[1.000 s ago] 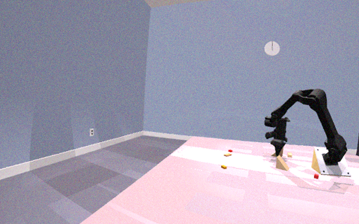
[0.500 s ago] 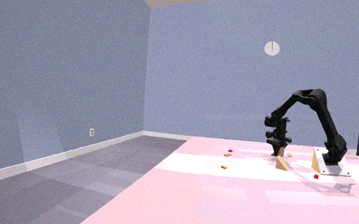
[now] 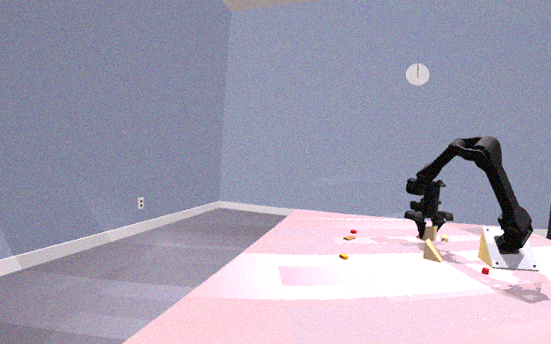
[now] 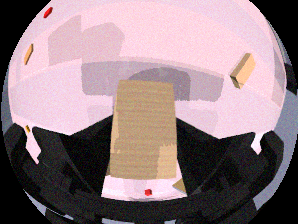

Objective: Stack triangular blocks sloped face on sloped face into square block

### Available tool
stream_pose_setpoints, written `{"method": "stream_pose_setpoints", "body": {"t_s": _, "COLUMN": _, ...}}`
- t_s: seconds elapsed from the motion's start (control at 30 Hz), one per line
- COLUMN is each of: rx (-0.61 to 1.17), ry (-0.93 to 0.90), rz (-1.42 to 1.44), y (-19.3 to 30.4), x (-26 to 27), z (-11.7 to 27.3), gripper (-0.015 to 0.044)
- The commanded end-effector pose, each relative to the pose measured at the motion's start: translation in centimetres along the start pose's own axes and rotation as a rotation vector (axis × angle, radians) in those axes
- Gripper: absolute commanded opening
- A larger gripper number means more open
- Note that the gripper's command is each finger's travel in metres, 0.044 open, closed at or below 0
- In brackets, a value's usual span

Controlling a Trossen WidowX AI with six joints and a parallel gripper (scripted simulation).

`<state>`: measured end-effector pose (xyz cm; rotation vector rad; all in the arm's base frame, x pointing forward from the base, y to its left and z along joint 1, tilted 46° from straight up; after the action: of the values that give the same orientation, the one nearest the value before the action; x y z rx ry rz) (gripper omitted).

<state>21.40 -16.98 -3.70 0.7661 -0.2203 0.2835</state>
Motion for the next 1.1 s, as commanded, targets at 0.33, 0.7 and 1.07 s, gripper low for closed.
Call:
{"method": "stream_pose_setpoints", "body": {"t_s": 0.33, "rx": 0.000, "ry": 0.003, "rz": -0.364, "y": 0.07, "x": -0.22, "z": -0.10, "gripper": 0.0000}}
{"method": "stream_pose_setpoints", "body": {"t_s": 0.7, "rx": -0.001, "ry": 0.003, "rz": -0.652, "y": 0.12, "x": -0.30, "z": -0.10, "gripper": 0.0000}}
{"method": "stream_pose_setpoints", "body": {"t_s": 1.07, "rx": -0.002, "ry": 0.004, "rz": -0.877, "y": 0.18, "x": -0.35, "z": -0.10, "gripper": 0.0000}}
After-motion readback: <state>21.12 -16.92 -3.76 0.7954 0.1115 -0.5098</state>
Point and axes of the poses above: the point midway between the two fingers, 35 mm back from their tips, its own z axis back along the fingers, its own x axis across the jaws, y = z × x, the point moved 7 cm from there along z, back along the fingers, and after that the axes turned 1 degree about z, right-handed, at the moved point
